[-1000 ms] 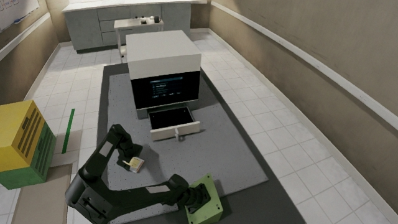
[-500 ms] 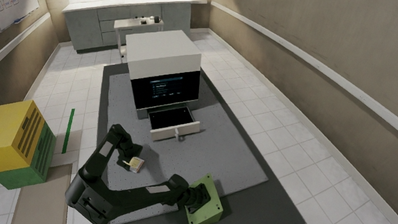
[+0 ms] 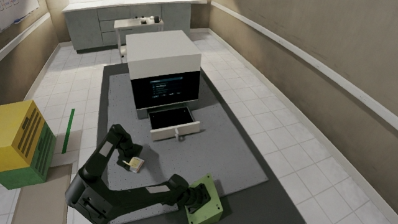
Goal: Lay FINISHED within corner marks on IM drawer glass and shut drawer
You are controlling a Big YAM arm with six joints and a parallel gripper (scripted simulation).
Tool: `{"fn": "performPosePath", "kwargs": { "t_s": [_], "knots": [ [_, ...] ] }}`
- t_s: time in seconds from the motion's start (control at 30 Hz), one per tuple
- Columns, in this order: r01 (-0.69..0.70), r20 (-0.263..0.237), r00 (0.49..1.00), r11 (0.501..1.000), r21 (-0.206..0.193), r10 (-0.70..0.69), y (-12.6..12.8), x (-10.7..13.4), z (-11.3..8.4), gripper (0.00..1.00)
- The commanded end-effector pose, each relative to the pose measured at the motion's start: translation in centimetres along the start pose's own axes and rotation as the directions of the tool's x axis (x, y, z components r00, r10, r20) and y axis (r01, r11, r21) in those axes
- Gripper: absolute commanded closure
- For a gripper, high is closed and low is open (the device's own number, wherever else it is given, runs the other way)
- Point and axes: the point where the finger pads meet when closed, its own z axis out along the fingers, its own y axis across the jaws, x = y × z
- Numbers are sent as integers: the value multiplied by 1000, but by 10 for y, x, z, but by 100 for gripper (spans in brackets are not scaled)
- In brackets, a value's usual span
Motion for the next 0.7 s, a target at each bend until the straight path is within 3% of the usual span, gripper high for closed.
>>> {"fn": "performPosePath", "kwargs": {
  "t_s": [0.0, 0.2, 0.43, 0.67],
  "knots": [
    [-12, -8, 1000, 1000, -4, 12, 1, 2, 4, 0],
    [-12, -8, 1000, 1000, -4, 12, 1, 2, 4, 0],
    [-12, -8, 1000, 1000, -4, 12, 1, 2, 4, 14],
    [-12, -8, 1000, 1000, -4, 12, 1, 2, 4, 22]
  ]
}}
